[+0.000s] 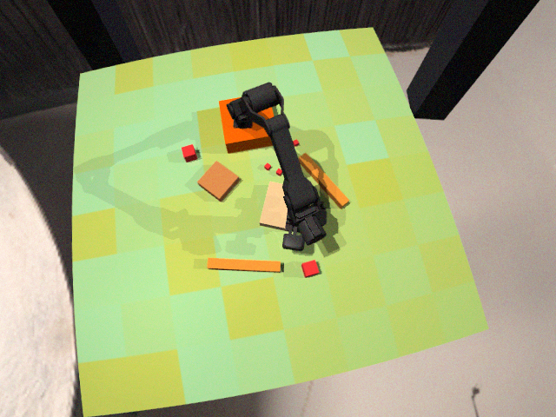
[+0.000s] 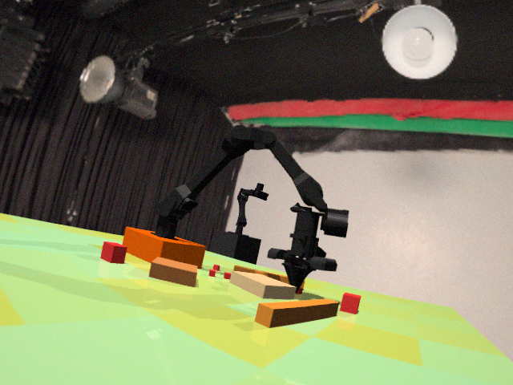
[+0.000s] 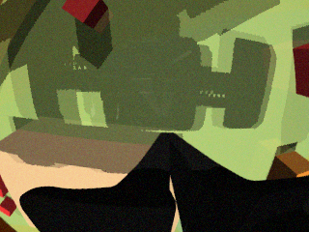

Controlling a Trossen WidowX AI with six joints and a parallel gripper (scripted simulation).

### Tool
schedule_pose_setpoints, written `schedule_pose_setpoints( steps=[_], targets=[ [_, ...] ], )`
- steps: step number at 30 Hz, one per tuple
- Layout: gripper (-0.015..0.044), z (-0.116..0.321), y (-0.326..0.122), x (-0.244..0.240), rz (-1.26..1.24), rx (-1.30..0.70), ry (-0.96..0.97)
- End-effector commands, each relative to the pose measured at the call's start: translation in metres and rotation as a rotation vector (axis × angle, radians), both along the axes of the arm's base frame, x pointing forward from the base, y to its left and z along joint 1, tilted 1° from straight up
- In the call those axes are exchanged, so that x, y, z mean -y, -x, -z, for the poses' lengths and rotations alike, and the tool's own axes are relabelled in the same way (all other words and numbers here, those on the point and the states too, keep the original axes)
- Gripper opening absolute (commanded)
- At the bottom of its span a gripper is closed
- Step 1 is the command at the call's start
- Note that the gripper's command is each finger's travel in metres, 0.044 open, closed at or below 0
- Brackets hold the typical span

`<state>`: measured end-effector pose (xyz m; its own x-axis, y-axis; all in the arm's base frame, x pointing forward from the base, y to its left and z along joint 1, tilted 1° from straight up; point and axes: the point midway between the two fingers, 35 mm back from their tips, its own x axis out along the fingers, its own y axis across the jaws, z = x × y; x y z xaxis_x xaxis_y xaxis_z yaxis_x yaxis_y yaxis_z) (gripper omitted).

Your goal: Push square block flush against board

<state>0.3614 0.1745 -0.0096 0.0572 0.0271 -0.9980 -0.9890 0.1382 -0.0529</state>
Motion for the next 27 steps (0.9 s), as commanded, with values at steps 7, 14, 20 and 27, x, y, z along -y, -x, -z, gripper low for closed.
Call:
schedule_pose_setpoints(
  steps=[7, 14, 20, 27],
  targets=[
    [0.0, 0.007, 0.006, 0.021, 0.002, -0.018, 0.018],
    [0.0, 0.007, 0.007, 0.031, 0.002, -0.018, 0.019],
    [0.0, 0.007, 0.009, 0.04, 0.002, -0.018, 0.02],
    [0.0, 0.007, 0.011, 0.05, 0.002, -0.018, 0.021]
  ],
)
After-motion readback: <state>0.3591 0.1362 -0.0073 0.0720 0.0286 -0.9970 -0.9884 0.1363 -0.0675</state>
